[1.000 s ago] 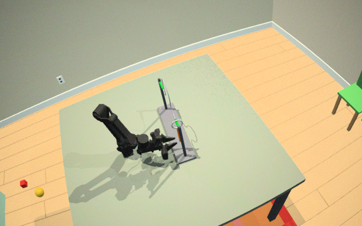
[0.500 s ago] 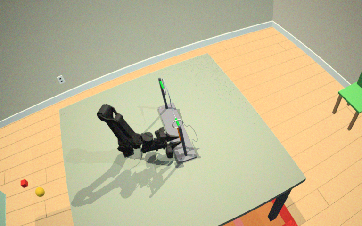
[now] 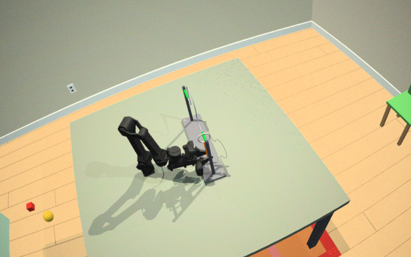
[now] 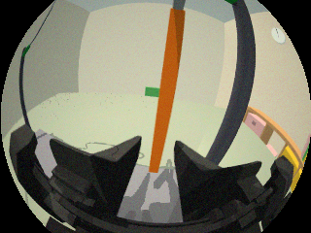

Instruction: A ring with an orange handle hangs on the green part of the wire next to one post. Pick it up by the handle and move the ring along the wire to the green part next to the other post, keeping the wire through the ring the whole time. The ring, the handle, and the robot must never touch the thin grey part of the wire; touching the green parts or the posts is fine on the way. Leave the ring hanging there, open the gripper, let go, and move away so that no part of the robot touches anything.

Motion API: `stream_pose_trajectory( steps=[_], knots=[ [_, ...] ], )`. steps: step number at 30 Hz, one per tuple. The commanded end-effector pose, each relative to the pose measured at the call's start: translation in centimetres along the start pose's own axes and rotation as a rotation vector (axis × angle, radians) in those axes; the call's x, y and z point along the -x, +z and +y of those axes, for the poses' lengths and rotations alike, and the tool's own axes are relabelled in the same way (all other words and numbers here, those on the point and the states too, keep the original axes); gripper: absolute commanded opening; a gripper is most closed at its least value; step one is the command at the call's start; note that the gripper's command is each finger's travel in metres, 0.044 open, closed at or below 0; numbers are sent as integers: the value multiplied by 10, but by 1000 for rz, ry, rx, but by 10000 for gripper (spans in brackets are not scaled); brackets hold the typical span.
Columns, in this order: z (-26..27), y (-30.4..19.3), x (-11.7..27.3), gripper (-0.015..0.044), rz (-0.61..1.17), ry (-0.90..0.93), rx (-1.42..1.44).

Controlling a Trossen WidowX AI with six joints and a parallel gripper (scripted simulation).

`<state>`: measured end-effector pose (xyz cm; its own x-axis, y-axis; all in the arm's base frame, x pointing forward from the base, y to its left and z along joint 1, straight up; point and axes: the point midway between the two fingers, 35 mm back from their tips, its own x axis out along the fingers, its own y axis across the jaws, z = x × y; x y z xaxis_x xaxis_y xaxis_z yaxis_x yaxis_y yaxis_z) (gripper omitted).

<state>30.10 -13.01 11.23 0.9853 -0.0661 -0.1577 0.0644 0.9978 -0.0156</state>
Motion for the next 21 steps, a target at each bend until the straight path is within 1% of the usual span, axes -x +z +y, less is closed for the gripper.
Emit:
stream_pose_trajectory(
  steps=[1, 21],
  knots=[
    [1, -1, -8, 160, -1, -3, -4],
    [1, -1, -10, 160, -2, -3, -5]
  ],
)
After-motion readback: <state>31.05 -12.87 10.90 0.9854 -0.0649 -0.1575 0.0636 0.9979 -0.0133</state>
